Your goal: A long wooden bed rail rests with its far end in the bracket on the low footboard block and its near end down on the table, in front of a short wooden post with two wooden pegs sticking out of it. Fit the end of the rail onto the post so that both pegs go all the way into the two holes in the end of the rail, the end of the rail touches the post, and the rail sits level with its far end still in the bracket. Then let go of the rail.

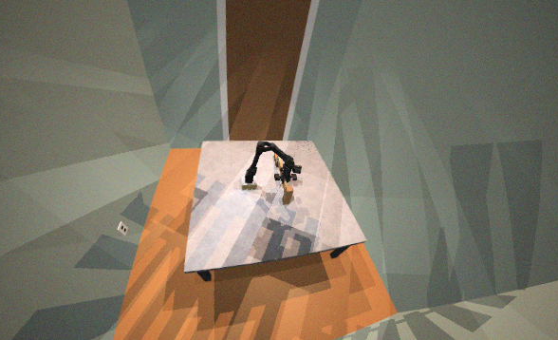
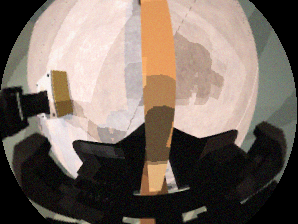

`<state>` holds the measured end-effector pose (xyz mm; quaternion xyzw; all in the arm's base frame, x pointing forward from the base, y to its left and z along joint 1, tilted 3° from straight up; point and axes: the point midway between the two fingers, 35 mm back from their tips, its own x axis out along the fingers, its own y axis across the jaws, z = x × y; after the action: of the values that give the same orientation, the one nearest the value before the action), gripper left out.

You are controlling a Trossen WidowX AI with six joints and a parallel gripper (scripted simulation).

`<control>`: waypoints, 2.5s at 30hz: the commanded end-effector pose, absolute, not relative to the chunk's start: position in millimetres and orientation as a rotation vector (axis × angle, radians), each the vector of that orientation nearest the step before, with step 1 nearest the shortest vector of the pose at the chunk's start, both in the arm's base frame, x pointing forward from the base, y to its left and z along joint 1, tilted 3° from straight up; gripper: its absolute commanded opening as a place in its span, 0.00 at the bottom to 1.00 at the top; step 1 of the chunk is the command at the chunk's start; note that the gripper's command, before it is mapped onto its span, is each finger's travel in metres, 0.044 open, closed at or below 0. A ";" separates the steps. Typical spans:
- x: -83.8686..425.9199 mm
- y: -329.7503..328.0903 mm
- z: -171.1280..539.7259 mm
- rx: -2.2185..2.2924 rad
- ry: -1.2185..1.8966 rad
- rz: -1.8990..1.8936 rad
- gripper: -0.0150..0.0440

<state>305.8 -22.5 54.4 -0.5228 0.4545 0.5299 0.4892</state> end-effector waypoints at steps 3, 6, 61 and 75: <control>307.2 -25.3 55.6 -1.274 1.101 1.284 0.25; 307.3 -26.2 55.4 -1.274 1.101 1.284 0.25; 309.1 -42.9 55.1 -1.275 1.102 1.283 0.25; 307.7 -42.0 53.5 -1.271 1.105 1.288 0.70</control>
<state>307.5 -42.0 53.4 -0.5224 0.4549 0.5305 0.4886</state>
